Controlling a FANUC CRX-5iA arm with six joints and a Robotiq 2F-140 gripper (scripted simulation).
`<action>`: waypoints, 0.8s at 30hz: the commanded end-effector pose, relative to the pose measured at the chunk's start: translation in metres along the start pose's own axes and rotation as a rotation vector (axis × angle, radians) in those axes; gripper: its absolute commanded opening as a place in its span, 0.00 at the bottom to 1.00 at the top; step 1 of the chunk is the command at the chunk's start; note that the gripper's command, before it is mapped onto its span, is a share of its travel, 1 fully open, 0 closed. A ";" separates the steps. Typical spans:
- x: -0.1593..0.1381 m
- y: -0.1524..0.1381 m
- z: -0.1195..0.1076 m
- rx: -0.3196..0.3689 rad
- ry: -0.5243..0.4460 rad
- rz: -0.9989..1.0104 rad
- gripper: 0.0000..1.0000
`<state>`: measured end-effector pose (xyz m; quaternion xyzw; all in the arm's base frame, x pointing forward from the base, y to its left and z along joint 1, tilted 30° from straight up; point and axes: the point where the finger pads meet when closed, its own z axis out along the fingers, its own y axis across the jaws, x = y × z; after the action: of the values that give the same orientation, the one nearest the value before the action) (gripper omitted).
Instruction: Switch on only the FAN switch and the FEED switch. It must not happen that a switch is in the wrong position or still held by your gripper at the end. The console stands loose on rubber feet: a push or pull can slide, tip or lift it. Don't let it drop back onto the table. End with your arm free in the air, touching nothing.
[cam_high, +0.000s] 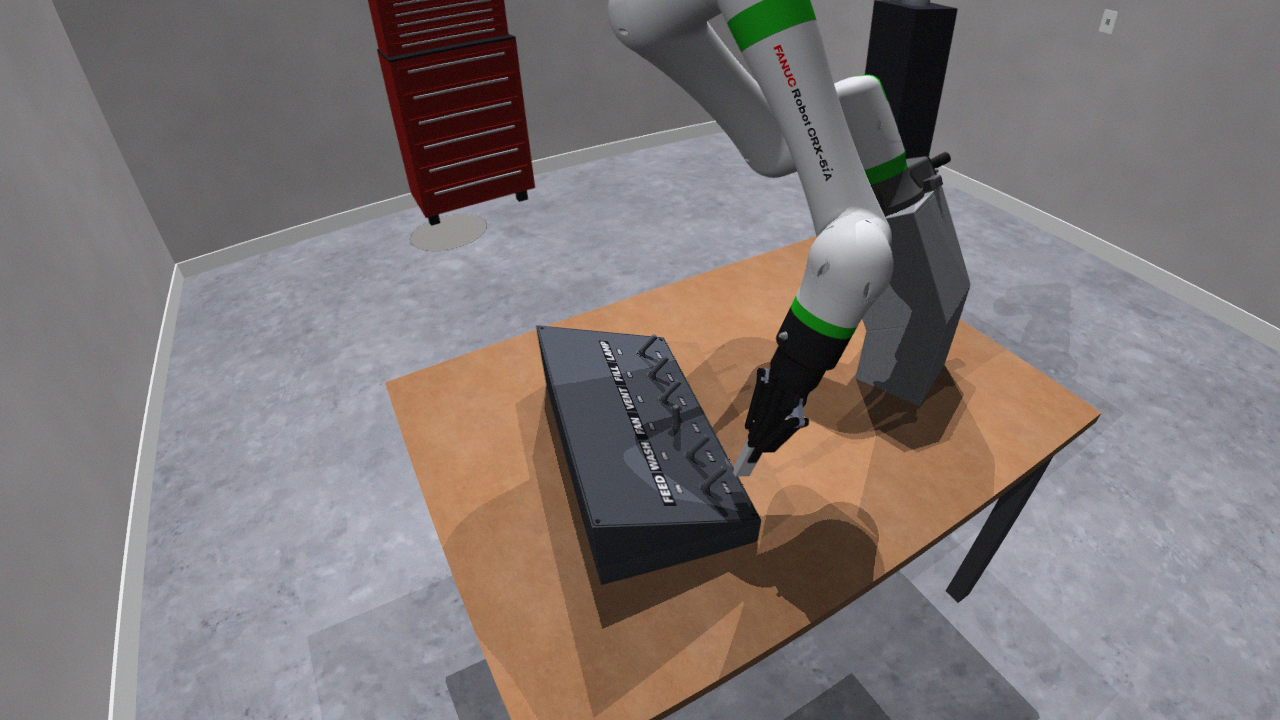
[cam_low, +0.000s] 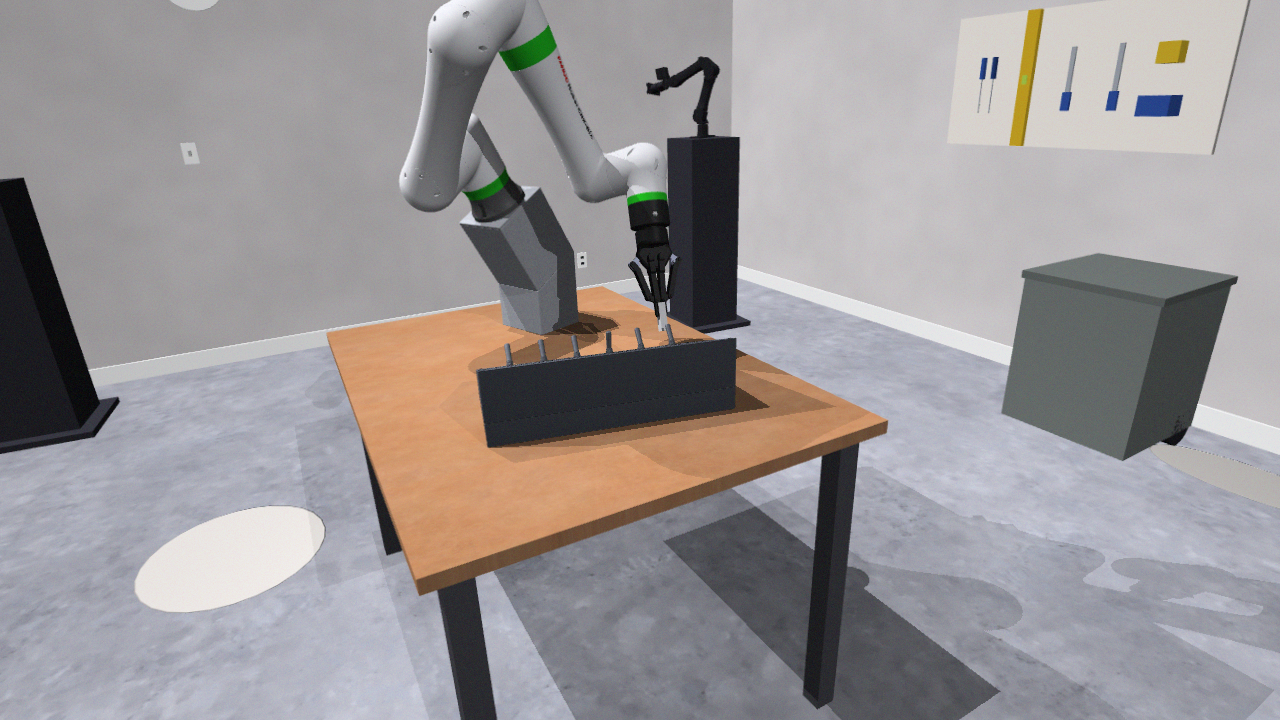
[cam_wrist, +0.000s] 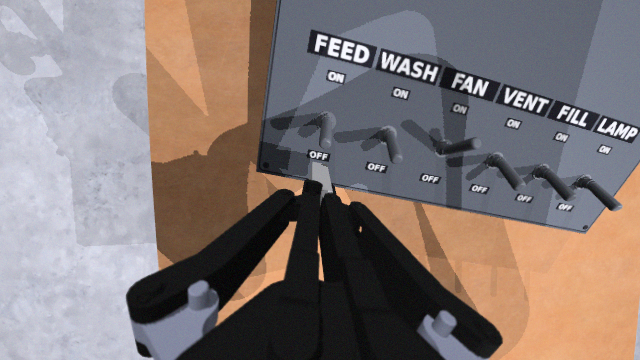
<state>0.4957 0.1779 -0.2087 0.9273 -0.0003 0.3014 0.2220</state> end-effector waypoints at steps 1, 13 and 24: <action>0.000 0.000 0.000 0.000 0.000 0.000 0.00; 0.002 0.000 0.000 0.000 0.000 0.000 0.00; 0.006 0.000 0.000 0.000 0.000 0.000 0.00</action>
<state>0.4994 0.1785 -0.2062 0.9273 -0.0003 0.3014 0.2220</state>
